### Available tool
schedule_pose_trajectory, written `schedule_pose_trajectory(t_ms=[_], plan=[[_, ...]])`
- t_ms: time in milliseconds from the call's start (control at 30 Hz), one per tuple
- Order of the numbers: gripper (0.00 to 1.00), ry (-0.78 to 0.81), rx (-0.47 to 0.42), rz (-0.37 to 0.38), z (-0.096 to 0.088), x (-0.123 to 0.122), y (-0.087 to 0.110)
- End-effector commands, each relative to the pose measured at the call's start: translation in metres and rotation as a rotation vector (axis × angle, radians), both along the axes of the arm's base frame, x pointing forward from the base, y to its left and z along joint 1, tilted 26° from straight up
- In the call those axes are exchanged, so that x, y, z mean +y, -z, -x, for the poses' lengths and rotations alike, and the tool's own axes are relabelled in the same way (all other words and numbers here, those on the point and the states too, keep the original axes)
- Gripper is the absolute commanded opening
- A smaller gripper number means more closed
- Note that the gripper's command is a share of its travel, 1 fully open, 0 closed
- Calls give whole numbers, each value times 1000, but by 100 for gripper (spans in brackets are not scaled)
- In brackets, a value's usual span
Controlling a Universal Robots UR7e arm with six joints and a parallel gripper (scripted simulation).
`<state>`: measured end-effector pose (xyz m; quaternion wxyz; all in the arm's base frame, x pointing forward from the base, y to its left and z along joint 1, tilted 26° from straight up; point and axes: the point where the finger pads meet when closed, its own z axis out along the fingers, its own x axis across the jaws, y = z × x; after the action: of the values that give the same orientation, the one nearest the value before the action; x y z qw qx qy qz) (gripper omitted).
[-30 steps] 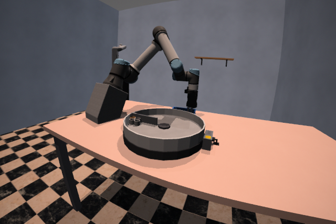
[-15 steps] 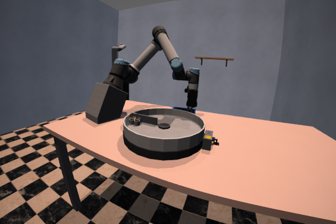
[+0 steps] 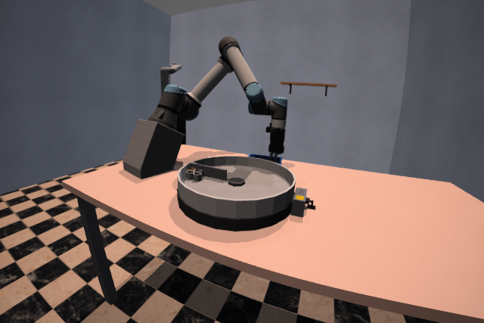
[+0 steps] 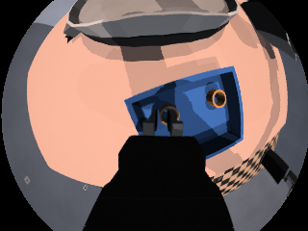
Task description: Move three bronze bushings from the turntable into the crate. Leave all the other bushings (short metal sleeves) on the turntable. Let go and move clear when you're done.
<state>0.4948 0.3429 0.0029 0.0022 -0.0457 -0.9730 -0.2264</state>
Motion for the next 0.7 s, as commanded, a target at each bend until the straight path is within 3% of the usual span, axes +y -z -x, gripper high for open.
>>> schedule_pose_trajectory(t_ms=[0, 667], plan=[[42, 0, -1, 0, 0, -1, -2], [42, 0, -1, 0, 0, -3, -7]])
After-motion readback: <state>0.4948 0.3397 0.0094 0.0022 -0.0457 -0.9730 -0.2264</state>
